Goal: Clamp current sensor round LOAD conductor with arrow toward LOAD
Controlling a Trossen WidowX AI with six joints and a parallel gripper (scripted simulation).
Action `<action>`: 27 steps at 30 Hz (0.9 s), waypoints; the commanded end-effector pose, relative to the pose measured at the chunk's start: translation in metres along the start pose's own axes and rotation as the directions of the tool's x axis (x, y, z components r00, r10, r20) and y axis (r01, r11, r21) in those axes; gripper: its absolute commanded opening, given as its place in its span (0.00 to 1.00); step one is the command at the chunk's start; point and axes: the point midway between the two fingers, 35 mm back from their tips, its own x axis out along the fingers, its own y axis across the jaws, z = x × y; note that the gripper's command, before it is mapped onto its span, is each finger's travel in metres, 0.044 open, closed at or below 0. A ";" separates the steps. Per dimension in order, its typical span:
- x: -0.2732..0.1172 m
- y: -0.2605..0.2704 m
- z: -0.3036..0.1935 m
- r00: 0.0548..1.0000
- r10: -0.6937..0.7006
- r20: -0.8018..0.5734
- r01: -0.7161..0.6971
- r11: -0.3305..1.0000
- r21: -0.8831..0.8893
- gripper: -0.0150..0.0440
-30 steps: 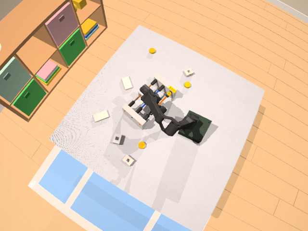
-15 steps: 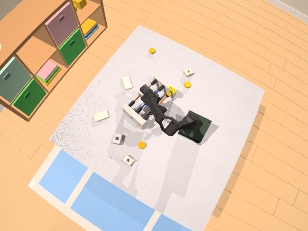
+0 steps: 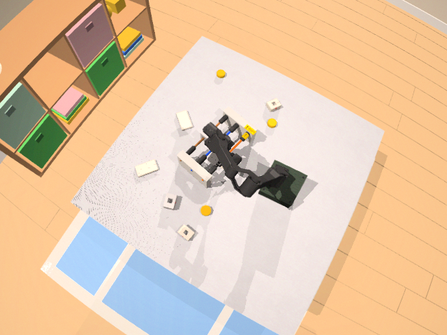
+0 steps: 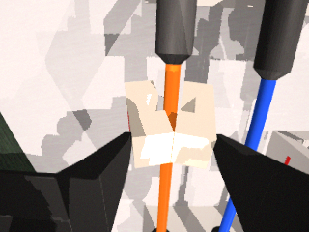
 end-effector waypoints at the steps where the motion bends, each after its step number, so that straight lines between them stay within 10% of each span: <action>1: -0.001 0.000 0.000 1.000 -0.001 -0.002 0.001 1.000 -0.002 0.25; 18: -0.001 0.000 0.000 1.000 -0.001 -0.002 0.001 1.000 -0.002 1.00; 27: 0.011 -0.001 0.000 1.000 -0.001 -0.002 0.001 1.000 0.000 1.00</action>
